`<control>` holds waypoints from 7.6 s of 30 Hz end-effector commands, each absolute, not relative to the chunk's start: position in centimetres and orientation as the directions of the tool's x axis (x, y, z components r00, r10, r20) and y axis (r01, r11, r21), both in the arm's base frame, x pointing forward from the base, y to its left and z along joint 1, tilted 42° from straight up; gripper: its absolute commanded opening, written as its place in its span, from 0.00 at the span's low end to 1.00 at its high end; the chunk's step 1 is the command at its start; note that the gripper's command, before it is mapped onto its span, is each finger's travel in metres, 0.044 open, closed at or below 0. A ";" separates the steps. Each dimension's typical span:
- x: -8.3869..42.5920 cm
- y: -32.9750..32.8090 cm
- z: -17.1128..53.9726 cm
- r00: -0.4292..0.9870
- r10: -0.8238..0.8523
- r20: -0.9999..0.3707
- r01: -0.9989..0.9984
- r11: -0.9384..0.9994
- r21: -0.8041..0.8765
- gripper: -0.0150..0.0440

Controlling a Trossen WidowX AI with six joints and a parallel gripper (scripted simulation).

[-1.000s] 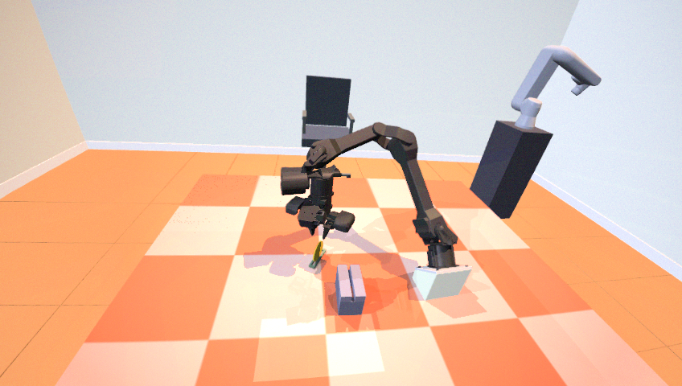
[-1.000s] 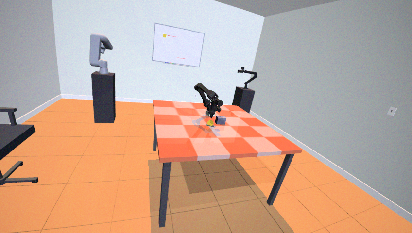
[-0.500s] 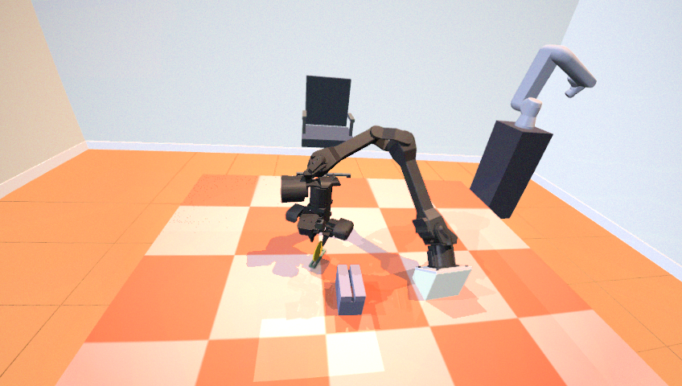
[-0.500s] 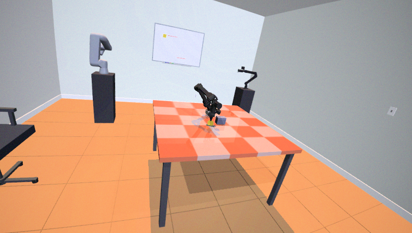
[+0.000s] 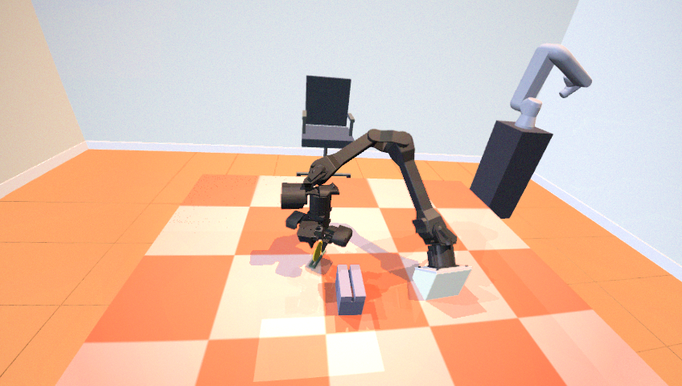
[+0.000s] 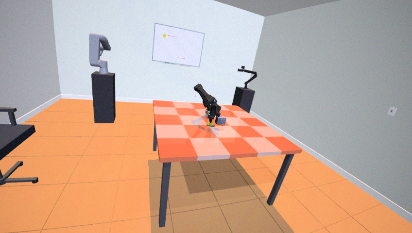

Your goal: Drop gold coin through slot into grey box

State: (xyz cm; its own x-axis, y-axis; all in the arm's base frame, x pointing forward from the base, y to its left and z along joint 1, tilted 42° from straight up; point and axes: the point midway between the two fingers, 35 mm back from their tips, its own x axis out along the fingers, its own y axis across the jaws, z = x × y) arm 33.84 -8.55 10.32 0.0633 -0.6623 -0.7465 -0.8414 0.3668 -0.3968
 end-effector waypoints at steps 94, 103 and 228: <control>32.8 -3.3 14.6 0.059 -0.665 -0.745 -0.995 0.022 -0.099 0.25; 32.5 -1.9 13.3 0.060 -0.659 -0.749 -0.995 0.021 -0.098 0.25; 26.8 5.8 3.7 0.064 -0.658 -0.750 -0.995 0.018 -0.100 0.30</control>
State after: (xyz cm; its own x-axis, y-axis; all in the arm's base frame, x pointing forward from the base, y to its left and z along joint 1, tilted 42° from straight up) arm 26.75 5.73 3.67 0.0630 -0.6585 -0.7500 -0.9949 0.0180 -0.0994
